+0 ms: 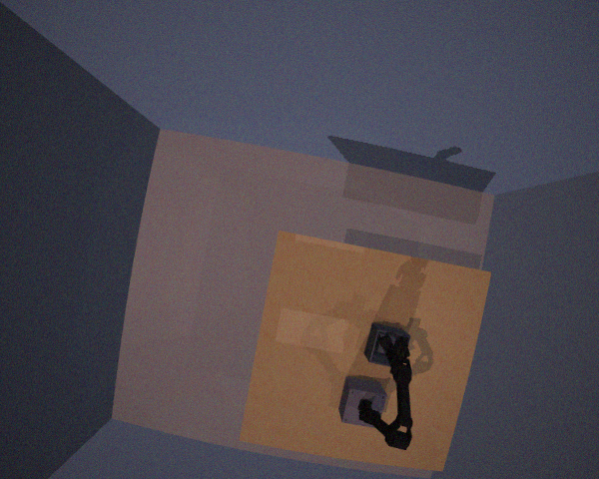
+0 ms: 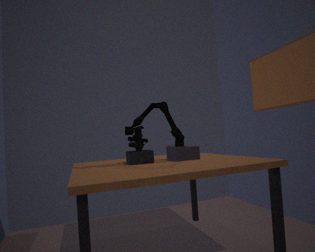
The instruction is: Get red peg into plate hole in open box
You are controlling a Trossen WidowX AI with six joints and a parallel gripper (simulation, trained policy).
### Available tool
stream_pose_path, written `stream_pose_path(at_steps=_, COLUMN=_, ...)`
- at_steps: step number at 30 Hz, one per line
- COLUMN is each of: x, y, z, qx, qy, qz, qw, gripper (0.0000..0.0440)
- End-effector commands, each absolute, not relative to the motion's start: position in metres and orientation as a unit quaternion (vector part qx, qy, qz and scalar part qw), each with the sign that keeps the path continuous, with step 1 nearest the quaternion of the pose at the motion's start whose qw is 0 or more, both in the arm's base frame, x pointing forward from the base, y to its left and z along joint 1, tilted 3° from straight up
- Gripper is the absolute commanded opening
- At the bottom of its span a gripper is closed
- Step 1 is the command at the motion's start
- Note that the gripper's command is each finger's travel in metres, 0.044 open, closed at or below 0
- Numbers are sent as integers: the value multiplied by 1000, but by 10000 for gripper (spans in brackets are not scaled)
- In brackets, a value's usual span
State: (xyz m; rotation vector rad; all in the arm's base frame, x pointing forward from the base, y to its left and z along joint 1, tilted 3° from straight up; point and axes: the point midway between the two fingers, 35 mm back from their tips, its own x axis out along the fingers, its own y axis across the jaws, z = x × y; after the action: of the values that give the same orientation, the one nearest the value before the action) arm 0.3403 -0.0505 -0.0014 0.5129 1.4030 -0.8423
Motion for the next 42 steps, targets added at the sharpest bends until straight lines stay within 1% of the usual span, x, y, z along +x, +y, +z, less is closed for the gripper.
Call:
stream_pose_path(at_steps=1, x=340, y=-54, z=-12, qx=223, qy=632, qz=-357, qw=651, gripper=148)
stream_pose_path(at_steps=7, x=356, y=-63, z=-14, qx=238, qy=637, qz=-343, qw=648, gripper=257)
stream_pose_path(at_steps=18, x=399, y=-67, z=-4, qx=273, qy=633, qz=-304, qw=657, gripper=438)
stream_pose_path(at_steps=26, x=438, y=-63, z=12, qx=302, qy=610, qz=-265, qw=683, gripper=440)
stream_pose_path(at_steps=42, x=440, y=-63, z=13, qx=302, qy=609, qz=-264, qw=684, gripper=440)
